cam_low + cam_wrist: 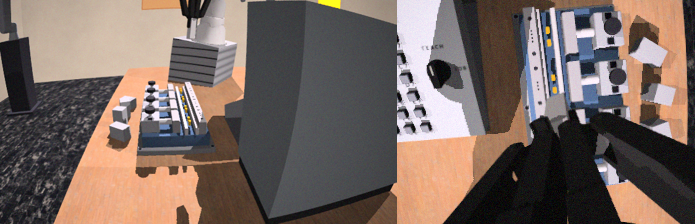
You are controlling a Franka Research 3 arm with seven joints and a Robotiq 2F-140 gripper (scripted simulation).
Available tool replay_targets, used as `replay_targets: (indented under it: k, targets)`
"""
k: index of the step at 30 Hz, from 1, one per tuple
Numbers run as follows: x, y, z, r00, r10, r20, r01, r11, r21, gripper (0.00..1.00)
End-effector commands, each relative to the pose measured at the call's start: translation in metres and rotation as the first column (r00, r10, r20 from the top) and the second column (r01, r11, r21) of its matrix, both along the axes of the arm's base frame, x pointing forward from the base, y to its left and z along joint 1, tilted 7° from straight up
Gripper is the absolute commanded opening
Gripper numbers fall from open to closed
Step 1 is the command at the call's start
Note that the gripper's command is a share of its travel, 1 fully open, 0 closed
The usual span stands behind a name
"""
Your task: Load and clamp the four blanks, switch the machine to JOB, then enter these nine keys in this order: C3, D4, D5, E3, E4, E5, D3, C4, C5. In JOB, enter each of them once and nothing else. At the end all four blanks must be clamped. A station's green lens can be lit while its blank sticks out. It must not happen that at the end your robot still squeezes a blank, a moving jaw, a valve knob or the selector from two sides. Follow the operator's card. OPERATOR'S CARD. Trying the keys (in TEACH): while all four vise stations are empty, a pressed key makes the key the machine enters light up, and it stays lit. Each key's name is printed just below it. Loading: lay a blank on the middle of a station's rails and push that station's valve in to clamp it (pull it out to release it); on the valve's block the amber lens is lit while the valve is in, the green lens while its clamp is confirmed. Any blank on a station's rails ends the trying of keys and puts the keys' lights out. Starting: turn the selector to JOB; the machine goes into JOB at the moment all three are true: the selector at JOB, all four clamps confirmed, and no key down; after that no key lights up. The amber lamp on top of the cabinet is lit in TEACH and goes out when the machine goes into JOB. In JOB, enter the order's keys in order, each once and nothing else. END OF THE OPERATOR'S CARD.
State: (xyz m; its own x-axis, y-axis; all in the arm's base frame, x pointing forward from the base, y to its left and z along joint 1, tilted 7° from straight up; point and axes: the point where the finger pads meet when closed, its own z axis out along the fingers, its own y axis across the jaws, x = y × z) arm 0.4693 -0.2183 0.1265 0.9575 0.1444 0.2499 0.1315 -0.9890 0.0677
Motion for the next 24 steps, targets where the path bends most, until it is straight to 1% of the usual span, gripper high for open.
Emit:
replay_targets:
  k: [1,2,3,24]
  targets:
    - [-0.0163,-0.0167,-0.0113,0.971,-0.180,-0.160,0.200,0.972,0.121,0.00]
    - [-0.0164,-0.0171,-0.0114,0.960,-0.209,-0.189,0.237,0.962,0.138,0.00]
    - [-0.0164,-0.0172,-0.0114,0.957,-0.215,-0.196,0.244,0.959,0.142,0.00]
    - [-0.0164,-0.0172,-0.0114,0.957,-0.215,-0.196,0.244,0.959,0.142,0.00]
